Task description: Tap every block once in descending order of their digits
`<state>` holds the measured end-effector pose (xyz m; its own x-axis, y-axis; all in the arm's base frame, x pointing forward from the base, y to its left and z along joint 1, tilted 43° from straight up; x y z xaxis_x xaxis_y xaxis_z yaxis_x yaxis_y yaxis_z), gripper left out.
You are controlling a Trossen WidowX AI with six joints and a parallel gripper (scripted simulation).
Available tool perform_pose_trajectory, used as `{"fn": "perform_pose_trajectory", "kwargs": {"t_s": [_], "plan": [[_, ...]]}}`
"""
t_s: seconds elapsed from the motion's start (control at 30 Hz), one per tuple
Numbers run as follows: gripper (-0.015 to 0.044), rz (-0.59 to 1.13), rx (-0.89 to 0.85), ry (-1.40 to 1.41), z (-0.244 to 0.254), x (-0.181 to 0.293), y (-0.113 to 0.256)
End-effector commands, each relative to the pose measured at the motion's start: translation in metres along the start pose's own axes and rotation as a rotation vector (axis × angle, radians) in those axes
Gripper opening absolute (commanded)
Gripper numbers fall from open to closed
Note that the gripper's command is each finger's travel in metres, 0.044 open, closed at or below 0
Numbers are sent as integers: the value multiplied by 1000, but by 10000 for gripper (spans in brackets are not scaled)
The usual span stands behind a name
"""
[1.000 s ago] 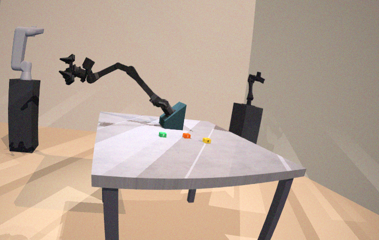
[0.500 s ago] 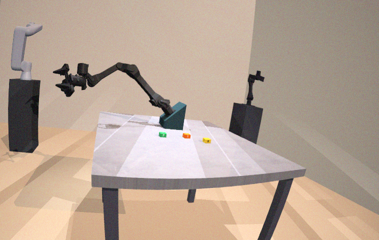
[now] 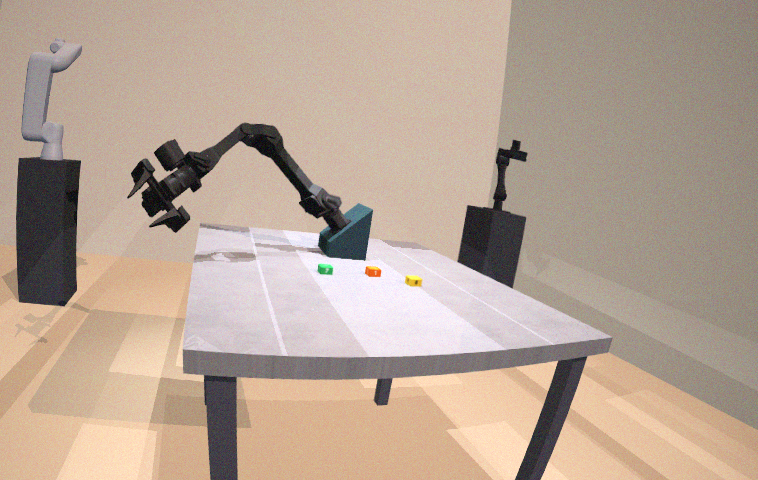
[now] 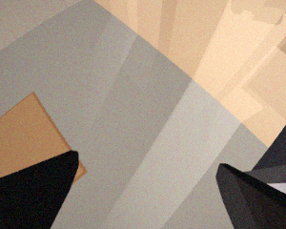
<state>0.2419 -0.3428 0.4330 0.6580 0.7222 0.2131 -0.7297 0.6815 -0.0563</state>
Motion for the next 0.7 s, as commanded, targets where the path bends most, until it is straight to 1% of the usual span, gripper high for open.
{"fn": "perform_pose_trajectory", "kwargs": {"t_s": [0.0,0.17,0.33,0.5,0.67], "plan": [[400,-12,205,100,-53,33,-8],[400,11,421,252,-104,72,-4],[400,68,640,457,-154,110,14],[400,164,856,723,-201,146,45],[400,295,1048,1038,-239,174,87]]}}
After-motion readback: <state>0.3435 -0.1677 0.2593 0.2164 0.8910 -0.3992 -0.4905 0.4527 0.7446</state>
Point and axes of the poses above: the point midway between the two fingers, 35 mm back from their tips, its own y axis back along the fingers, its own z axis across the jaws, x = y × z, the point moved 8 cm from there along y, back along the fingers, and after that the axes turned 9 degrees about -y, right-handed, at the moved point
